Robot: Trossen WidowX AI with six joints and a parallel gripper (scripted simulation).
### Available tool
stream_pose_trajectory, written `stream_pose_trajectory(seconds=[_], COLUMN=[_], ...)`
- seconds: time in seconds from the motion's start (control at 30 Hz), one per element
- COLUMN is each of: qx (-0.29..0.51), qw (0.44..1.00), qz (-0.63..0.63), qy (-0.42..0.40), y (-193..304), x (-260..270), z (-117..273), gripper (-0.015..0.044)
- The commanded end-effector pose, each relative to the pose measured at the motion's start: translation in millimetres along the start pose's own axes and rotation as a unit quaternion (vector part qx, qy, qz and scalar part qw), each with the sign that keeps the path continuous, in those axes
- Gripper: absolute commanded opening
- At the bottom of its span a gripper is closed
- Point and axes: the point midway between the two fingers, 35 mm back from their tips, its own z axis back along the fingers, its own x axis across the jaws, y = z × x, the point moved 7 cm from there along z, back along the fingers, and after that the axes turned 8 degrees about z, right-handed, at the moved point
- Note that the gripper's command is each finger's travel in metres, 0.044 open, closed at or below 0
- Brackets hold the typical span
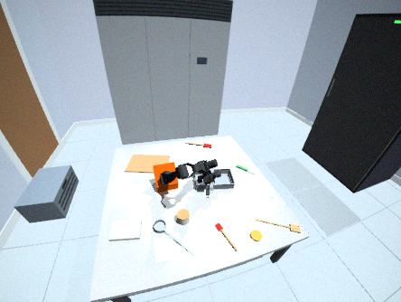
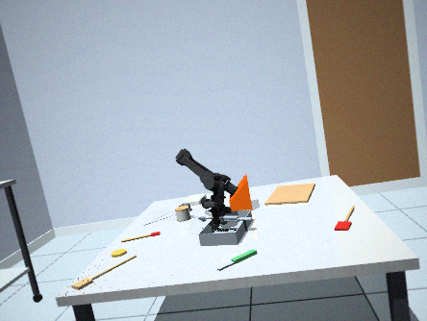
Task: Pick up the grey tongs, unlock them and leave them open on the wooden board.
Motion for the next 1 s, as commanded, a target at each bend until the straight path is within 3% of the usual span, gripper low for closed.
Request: stream_pose_trajectory(seconds=[0.0,0.17,0.63,0.97], qx=[0.003,0.002,0.004,0.025], qw=[1.0,1.0,1.0,0.998], qz=[-0.009,-0.006,-0.004,0.033], qy=[-0.011,-0.013,-0.01,0.045], y=[-1.7,-7.4,-7.2,-5.3], x=[21.2,36.2,36.7,44.9], z=[29.1,63.2,62.9,58.4], gripper=[-0.015,-0.015,-0.015,-0.015])
